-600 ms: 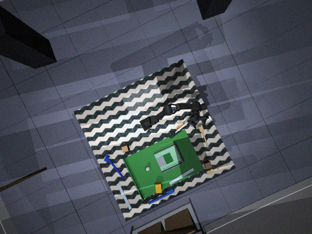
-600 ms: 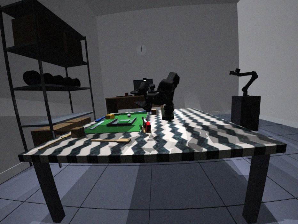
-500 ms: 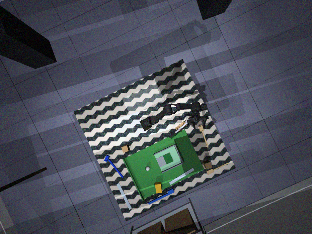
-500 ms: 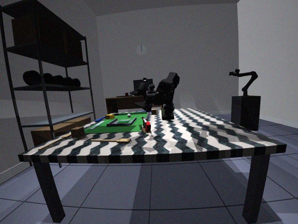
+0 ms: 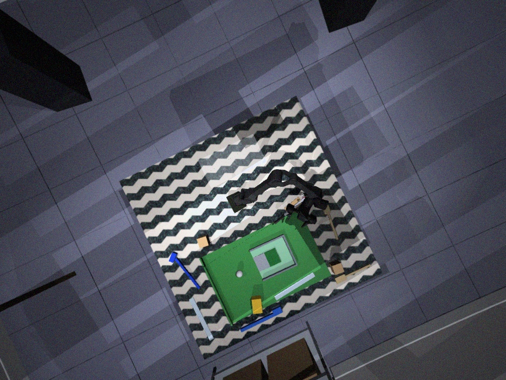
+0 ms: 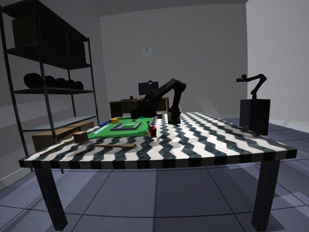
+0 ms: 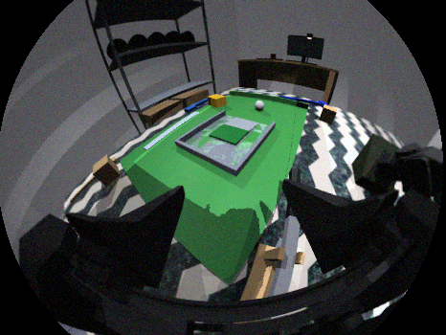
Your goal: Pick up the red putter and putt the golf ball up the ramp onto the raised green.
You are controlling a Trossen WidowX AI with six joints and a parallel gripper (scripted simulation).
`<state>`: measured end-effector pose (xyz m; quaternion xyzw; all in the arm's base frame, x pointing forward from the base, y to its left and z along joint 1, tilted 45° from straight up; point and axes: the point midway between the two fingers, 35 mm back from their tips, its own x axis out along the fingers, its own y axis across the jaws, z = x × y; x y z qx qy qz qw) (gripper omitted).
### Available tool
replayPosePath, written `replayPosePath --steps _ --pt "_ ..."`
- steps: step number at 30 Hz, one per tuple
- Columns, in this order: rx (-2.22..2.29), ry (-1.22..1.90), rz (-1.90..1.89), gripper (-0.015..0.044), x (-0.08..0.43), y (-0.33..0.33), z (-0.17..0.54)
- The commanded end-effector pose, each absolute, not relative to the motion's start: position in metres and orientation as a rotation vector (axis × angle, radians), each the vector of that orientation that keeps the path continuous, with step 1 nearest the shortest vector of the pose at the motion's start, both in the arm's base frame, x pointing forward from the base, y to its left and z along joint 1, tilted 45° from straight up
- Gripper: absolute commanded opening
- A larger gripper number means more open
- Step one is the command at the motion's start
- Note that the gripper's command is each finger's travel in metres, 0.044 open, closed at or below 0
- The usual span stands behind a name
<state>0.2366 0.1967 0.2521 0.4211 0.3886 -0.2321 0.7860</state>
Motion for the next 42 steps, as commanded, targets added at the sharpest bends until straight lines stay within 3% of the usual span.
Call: replayPosePath --steps 1,7,12,17,42 --pt "0.747 1.331 -0.609 0.044 0.217 0.169 0.183" --pt "0.878 1.898 -0.556 0.044 0.184 0.155 0.153" --pt "1.299 2.202 -0.321 0.044 0.182 0.154 0.166" --pt "1.723 2.201 -0.079 0.044 0.202 0.145 0.186" --pt "1.688 2.274 -0.051 0.044 0.199 0.159 0.181"
